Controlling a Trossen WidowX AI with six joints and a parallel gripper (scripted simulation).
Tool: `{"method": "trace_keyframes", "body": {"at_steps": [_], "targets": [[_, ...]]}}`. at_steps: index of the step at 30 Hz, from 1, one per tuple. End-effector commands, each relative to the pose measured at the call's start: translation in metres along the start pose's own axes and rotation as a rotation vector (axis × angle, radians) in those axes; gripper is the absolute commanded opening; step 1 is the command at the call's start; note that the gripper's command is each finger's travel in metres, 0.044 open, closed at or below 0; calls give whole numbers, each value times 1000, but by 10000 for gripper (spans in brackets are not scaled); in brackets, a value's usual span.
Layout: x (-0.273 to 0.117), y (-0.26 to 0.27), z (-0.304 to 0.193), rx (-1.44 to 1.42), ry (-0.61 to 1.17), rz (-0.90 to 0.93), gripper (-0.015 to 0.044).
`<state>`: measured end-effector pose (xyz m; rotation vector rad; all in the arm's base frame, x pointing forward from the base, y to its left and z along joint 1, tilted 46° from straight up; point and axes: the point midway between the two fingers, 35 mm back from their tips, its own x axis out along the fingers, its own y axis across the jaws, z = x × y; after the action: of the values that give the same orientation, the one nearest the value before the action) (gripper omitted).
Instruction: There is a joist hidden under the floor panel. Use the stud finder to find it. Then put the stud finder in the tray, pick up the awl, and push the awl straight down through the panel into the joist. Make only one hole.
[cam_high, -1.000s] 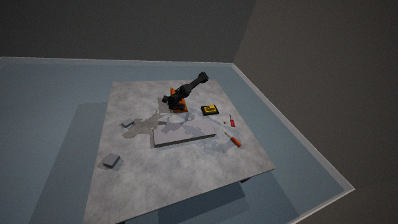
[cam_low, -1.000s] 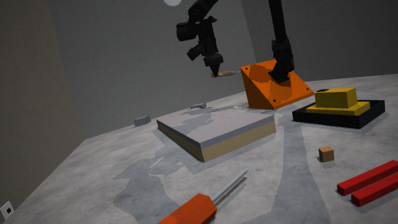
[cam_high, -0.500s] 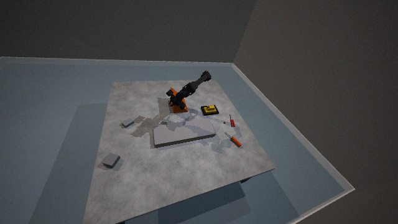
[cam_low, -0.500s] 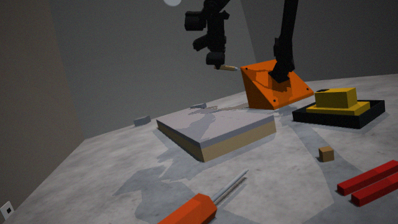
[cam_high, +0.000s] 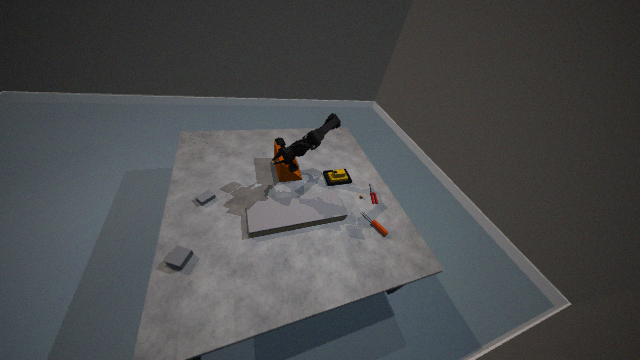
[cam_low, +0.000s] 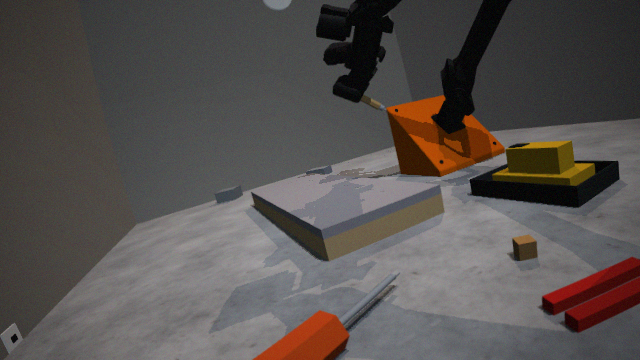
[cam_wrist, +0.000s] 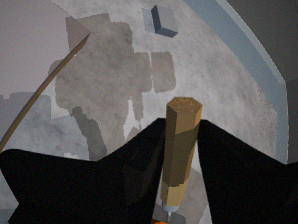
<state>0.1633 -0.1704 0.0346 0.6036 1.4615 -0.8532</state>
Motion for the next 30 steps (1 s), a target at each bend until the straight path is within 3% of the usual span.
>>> {"method": "trace_keyframes", "body": {"at_steps": [1,20,30], "targets": [[-4,-8,-3,83,-66,-41,0],[-26,-41,-11,537,-435,-125,0],[-44,-11,11,502,-375,-110,0]]}}
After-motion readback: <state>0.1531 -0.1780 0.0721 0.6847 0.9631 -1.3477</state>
